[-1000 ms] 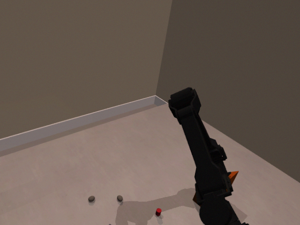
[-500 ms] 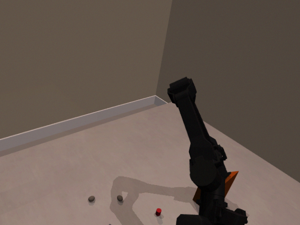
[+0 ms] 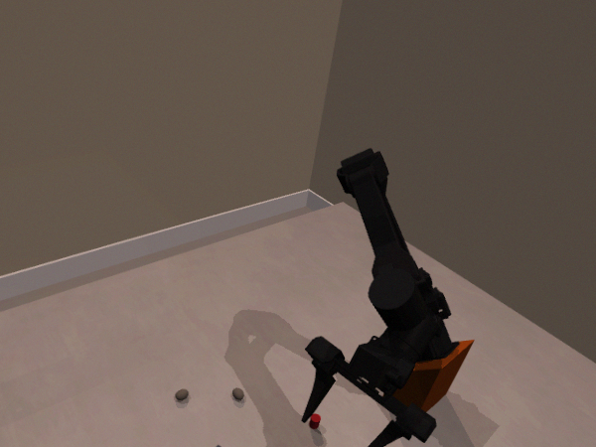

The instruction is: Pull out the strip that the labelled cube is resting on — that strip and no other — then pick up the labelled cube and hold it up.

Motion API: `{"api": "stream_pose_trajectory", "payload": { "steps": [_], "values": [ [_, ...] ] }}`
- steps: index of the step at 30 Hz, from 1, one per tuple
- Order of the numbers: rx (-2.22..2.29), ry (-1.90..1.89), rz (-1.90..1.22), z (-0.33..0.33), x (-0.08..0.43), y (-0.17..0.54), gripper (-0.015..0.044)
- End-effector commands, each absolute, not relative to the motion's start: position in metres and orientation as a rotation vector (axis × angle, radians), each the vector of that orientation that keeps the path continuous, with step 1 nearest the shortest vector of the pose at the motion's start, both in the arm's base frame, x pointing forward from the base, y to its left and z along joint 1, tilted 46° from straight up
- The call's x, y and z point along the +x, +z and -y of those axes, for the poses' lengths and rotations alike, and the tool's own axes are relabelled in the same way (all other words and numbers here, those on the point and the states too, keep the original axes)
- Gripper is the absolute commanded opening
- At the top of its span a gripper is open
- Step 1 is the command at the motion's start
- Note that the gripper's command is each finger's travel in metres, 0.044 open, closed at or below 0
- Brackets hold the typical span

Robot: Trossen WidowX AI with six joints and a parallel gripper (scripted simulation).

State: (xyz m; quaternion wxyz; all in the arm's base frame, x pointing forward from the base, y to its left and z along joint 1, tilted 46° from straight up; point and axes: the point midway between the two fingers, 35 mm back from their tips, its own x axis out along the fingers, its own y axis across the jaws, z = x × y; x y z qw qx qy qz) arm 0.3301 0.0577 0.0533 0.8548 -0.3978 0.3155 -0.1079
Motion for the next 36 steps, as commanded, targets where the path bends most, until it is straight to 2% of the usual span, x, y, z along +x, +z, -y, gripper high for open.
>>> {"api": "stream_pose_trajectory", "payload": {
  "steps": [1,20,35,36],
  "values": [
    [-0.758,-0.301,-0.631,-0.050,0.324,0.061,0.0400],
    [-0.758,-0.301,-0.631,-0.050,0.324,0.061,0.0400],
    [-0.788,-0.418,-1.002,0.001,0.393,0.056,0.0006],
    [-0.794,-0.424,-1.038,0.007,0.398,0.056,0.0000]
  ]
}}
